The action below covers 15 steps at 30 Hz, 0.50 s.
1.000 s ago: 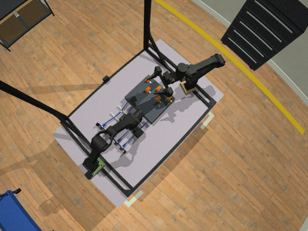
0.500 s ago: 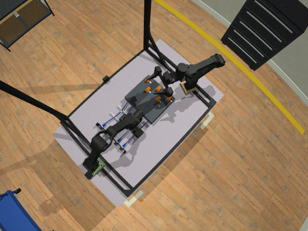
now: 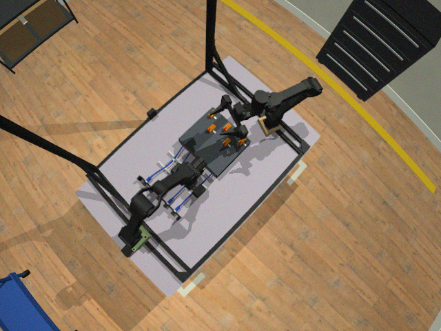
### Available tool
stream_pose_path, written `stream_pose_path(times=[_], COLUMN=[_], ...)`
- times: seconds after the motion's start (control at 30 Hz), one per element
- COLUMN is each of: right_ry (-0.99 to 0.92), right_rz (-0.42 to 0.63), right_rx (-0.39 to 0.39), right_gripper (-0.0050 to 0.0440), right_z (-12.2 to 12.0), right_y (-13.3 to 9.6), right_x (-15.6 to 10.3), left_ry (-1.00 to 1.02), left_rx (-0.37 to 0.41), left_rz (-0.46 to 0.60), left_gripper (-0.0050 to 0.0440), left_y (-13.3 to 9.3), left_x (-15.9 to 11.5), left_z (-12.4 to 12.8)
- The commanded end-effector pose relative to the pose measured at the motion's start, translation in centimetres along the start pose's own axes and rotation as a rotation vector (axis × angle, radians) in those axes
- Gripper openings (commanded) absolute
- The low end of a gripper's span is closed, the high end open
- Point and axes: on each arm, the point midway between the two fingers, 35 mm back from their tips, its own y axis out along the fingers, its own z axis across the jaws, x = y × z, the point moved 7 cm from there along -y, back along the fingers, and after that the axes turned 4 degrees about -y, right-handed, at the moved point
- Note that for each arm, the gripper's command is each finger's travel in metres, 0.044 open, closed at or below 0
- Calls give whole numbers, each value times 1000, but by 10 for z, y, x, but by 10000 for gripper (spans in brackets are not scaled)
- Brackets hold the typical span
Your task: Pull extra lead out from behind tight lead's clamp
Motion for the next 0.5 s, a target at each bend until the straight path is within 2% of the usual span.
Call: stream_pose_path(times=[0.0, 0.03, 0.07, 0.47], right_ry=[0, 0, 0, 0], right_rz=[-29, -29, -29, -29], right_rx=[-5, -5, -1, -1], right_gripper=[-50, -50, -50, -50], right_z=[-1, -1, 0, 0], right_y=[-9, -9, -29, -29], right_x=[4, 4, 4, 4], left_ry=[0, 0, 0, 0], left_rx=[-1, -1, -1, -1], left_rz=[-16, -16, -16, -16], left_gripper=[440, 440, 440, 440], left_y=[-1, -1, -1, -1], left_x=[6, 6, 6, 6], left_z=[0, 0, 0, 0])
